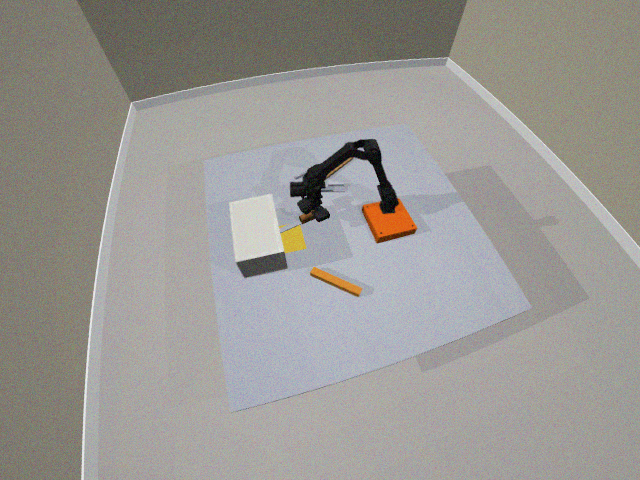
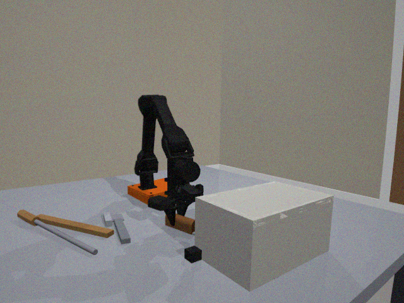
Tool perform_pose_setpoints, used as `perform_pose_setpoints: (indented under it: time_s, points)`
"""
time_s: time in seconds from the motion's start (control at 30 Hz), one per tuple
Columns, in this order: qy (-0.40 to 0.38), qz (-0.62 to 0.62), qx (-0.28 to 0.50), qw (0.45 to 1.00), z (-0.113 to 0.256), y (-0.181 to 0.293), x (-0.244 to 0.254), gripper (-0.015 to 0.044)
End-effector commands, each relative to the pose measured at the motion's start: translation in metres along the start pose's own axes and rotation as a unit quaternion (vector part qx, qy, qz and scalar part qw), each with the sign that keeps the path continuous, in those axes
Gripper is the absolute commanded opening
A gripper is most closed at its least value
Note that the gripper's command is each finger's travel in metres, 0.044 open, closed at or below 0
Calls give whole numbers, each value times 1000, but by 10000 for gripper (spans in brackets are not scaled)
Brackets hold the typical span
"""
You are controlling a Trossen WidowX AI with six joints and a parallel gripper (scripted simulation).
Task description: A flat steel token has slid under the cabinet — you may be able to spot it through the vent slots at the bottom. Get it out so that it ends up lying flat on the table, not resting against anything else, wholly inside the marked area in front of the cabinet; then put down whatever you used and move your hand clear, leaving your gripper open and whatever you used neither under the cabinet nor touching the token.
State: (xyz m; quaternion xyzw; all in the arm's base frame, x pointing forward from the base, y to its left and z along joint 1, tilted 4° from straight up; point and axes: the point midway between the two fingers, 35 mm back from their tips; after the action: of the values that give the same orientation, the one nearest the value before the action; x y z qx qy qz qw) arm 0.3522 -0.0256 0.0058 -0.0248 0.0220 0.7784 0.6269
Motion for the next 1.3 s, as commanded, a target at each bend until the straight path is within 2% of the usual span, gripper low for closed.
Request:
perform_pose_setpoints:
  time_s: [0.0, 1.27]
  points:
    - [1, -1, 0, 1000, 0, -6, 0, 0]
    - [1, -1, -2, 1000, 1, -44, 6, 0]
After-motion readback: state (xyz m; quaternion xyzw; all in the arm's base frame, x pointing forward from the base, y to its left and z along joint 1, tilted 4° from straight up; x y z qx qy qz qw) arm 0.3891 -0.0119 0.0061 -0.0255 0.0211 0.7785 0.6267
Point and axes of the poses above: the point midway between the two fingers, 35 mm back from their tips, its own z axis back along the fingers, its own x axis across the jaws, y = z × x, and after that the axes turned 9 degrees about -z, right-handed
